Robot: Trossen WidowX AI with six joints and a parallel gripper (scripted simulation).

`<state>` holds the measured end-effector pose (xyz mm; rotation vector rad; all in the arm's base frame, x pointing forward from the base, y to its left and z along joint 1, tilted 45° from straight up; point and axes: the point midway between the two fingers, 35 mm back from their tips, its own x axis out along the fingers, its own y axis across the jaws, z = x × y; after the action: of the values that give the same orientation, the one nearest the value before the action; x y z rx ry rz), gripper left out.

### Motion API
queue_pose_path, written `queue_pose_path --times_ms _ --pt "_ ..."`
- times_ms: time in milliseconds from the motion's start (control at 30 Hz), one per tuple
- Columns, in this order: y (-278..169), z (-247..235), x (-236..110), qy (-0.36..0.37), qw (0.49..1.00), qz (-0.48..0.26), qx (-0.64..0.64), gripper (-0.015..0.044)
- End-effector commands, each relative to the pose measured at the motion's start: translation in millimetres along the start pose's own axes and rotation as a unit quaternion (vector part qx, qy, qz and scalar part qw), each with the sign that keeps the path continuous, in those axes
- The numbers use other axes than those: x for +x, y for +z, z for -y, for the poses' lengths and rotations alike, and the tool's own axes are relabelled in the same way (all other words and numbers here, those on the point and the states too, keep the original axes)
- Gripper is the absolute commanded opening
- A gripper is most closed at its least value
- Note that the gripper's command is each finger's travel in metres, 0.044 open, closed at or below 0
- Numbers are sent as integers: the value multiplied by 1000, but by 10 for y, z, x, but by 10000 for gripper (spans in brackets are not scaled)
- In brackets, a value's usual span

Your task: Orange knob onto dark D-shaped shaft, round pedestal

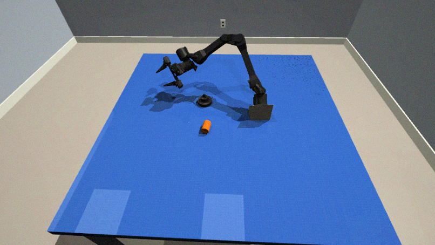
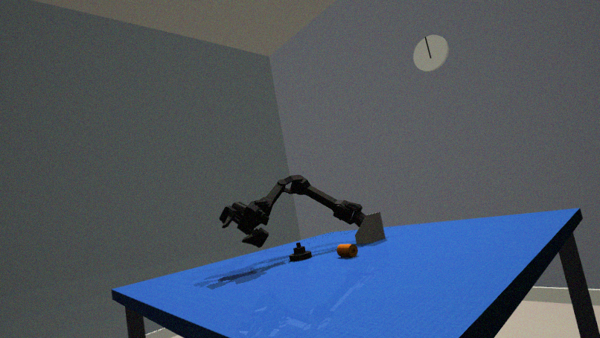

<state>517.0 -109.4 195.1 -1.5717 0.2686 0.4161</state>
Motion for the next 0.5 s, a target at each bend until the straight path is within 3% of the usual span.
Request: queue_pose_path --times_ms 0,100,233,467 --pt "30 -36 25 8 1000 1 7 426" --pt "470 -559 299 118 989 -3 85 440" --pt "784 -940 401 195 973 -18 125 440" --pt "1500 -1807 330 356 925 -66 118 440"
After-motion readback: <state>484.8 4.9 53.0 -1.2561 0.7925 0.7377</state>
